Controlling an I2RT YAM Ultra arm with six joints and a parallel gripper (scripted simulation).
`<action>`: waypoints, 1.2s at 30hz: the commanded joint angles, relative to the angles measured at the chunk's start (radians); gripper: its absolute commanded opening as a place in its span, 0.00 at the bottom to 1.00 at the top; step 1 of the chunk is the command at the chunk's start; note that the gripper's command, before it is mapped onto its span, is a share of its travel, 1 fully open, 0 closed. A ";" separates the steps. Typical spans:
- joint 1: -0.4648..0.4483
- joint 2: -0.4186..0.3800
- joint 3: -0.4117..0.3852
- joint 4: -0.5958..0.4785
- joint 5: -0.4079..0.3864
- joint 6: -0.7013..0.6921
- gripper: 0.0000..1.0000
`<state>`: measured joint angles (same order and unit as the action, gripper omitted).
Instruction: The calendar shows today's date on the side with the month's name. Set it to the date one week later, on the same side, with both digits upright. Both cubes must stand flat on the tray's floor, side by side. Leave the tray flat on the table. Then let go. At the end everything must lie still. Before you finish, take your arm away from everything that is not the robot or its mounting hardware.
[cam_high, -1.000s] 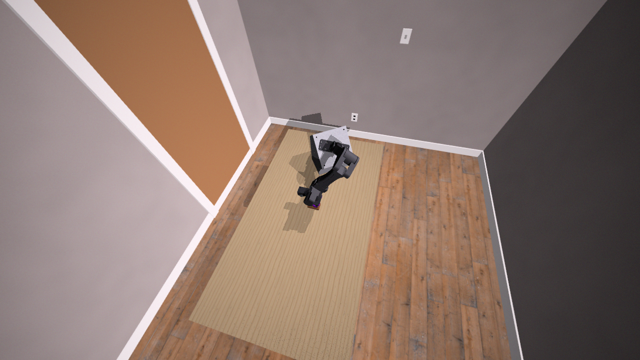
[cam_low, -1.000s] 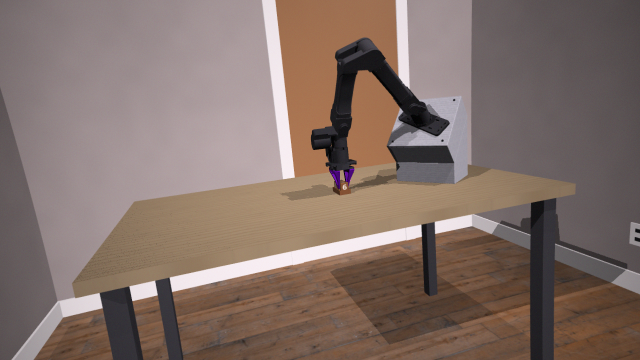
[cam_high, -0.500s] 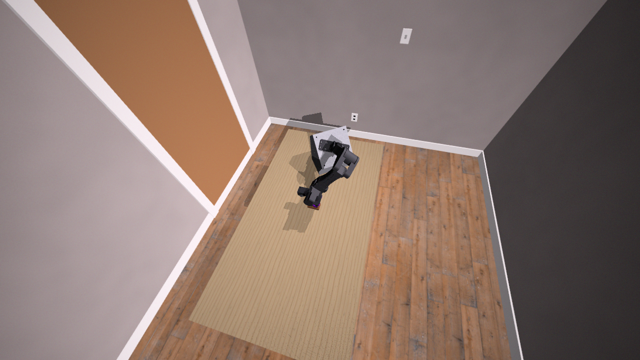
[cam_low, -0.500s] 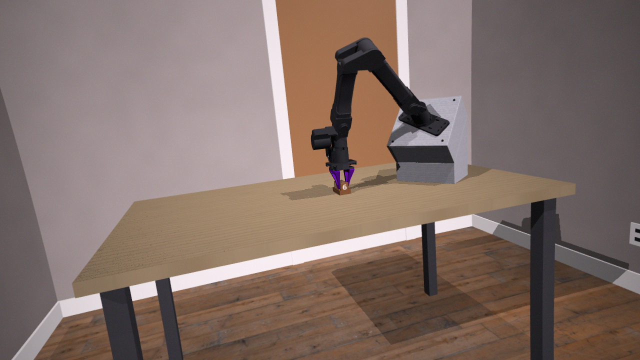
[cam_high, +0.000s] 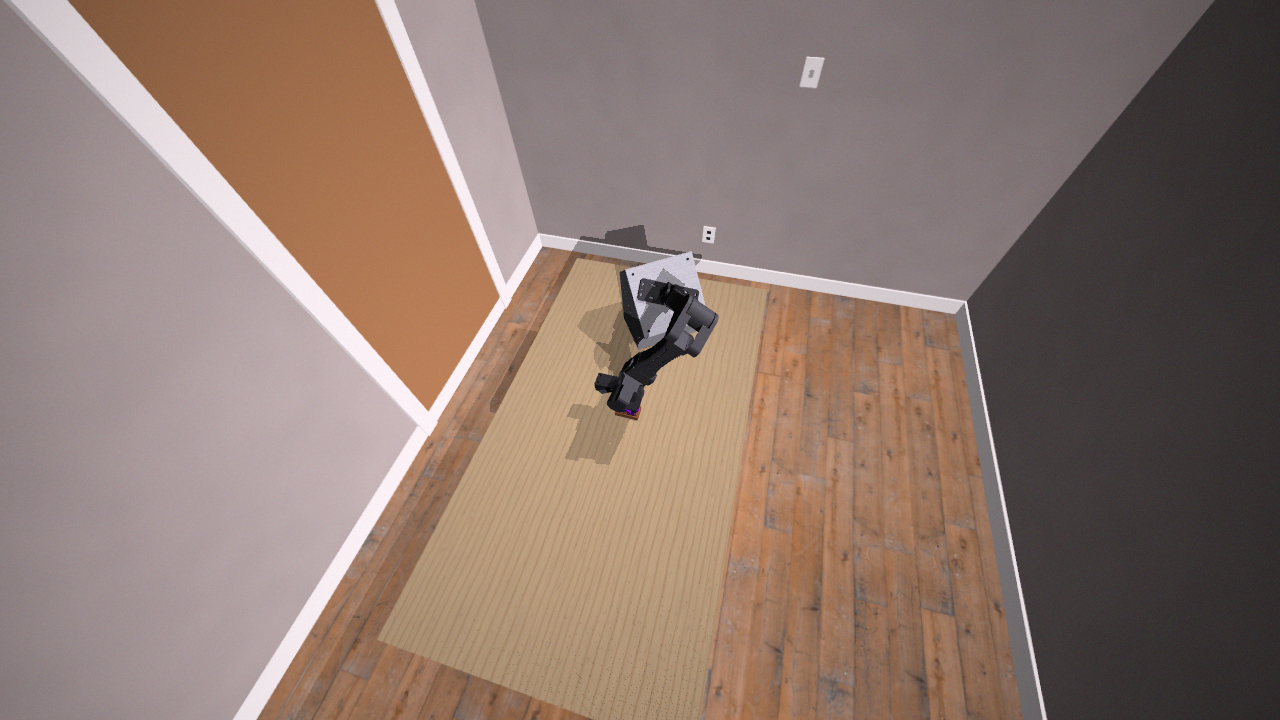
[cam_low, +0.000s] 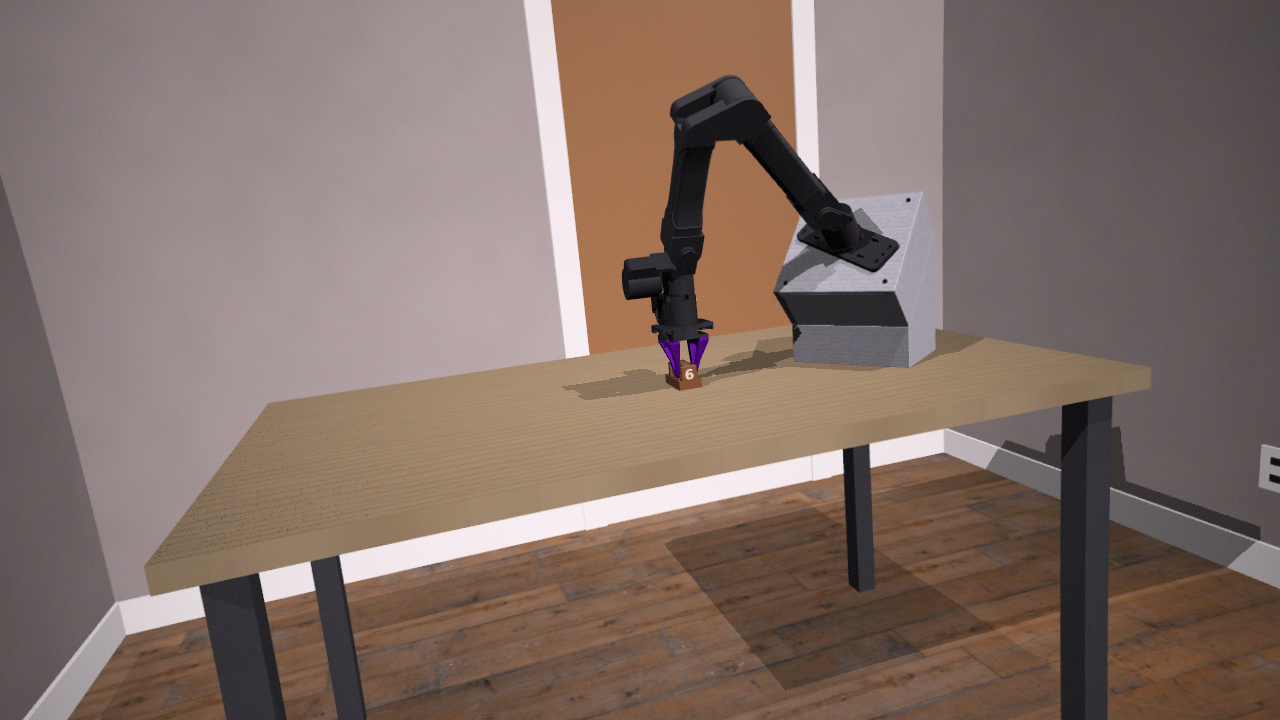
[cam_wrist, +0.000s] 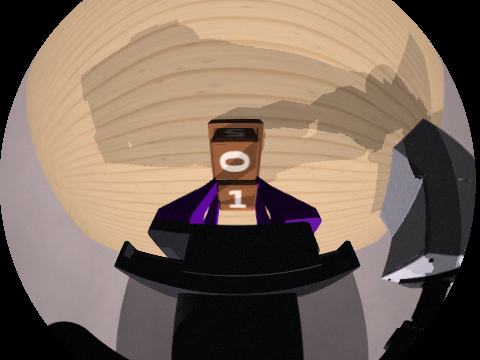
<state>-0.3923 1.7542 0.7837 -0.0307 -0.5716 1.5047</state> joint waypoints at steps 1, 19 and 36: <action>-0.003 -0.004 0.003 0.001 0.010 0.002 0.31; -0.003 -0.004 0.003 0.001 0.010 0.002 0.47; -0.046 -0.082 -0.003 -0.095 -0.012 -0.041 0.47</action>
<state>-0.4046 1.7206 0.7803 -0.0772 -0.5797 1.4876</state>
